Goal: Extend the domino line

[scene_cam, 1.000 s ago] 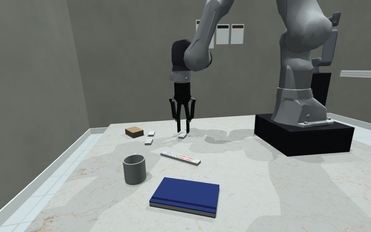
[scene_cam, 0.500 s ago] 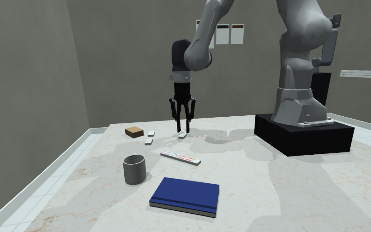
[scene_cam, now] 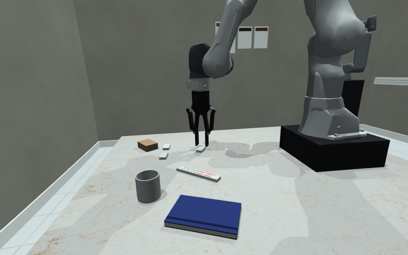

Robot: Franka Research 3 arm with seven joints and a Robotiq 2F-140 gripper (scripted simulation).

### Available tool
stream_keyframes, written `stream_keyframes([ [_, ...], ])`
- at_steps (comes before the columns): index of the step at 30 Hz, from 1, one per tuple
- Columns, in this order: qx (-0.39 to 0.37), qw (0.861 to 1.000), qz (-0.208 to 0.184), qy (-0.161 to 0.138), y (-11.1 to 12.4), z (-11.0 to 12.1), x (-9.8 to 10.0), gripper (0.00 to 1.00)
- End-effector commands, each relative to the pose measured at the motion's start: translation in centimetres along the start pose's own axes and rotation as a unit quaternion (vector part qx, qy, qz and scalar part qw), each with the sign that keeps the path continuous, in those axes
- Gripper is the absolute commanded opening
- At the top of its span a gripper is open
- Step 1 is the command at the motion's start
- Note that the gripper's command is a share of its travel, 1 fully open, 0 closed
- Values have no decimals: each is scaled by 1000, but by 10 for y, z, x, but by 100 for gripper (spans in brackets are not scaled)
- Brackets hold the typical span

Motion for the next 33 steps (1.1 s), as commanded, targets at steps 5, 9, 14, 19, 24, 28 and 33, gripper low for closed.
stream_keyframes([
  [5, -2, 1000, -1, -1, 1, 0, 0, 34],
  [9, -2, 1000, -1, -1, 1, 0, 0, 34],
  [14, -2, 1000, -1, -1, 1, 0, 0, 34],
  [19, -2, 1000, -1, -1, 1, 0, 0, 34],
  [24, -2, 1000, -1, -1, 1, 0, 0, 34],
  [28, -2, 1000, -1, -1, 1, 0, 0, 34],
  [33, -2, 1000, -6, 0, 0, 0, 1, 34],
])
Point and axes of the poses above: the point where the finger pads meet when closed, its own x axis back along the fingers, its own z axis across the jaws, y = z × x, the point moved 4 cm from there along x, back along the fingers, and after that the axes turned 4 degrees about -x, right-handed, at the moved point
